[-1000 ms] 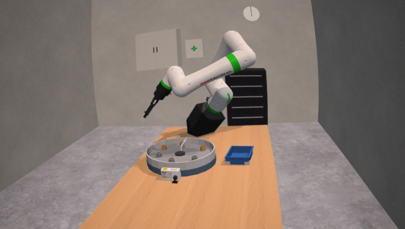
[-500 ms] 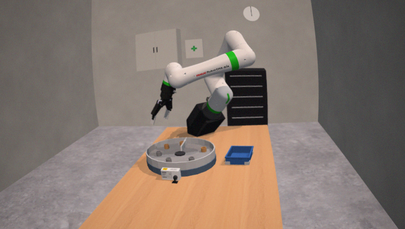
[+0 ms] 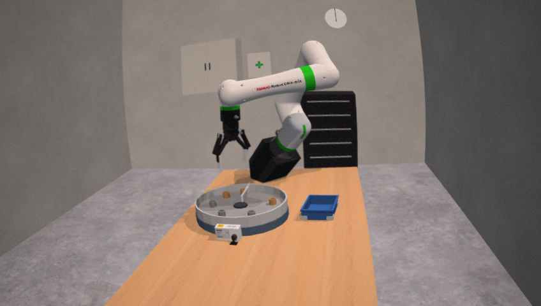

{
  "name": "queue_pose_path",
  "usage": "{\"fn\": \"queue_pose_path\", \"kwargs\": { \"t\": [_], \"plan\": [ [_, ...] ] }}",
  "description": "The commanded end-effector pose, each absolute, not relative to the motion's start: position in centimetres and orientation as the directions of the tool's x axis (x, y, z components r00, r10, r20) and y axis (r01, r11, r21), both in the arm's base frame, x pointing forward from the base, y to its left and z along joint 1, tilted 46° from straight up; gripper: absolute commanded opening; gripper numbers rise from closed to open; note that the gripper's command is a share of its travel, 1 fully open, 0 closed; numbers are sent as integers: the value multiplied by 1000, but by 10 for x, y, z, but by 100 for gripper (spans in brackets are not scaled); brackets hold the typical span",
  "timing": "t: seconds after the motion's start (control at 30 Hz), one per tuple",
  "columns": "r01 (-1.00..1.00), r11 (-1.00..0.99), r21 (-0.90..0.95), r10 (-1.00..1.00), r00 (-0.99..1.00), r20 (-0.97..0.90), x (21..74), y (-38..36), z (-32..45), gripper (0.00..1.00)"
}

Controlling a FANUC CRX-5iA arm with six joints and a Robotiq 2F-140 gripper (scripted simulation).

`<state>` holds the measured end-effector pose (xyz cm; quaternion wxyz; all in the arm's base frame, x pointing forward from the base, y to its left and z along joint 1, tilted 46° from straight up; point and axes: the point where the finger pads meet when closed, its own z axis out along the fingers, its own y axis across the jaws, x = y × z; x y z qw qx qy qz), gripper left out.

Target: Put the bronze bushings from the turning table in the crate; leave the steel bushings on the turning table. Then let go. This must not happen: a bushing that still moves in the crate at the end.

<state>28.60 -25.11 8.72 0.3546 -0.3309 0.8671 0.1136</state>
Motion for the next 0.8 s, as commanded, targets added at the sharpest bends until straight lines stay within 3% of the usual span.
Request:
{"fn": "queue_pose_path", "kwargs": {
  "t": [0.0, 0.43, 0.47, 0.77],
  "plan": [
    [-641, 767, 9, -436, -532, -726, 288, -239, 97, 100],
    [-641, 767, 9, -436, -532, -726, 288, -239, 97, 100],
    [-641, 767, 9, -436, -532, -726, 288, -239, 97, 7],
    [-641, 767, 9, -436, -532, -726, 288, -239, 97, 7]
  ]
}}
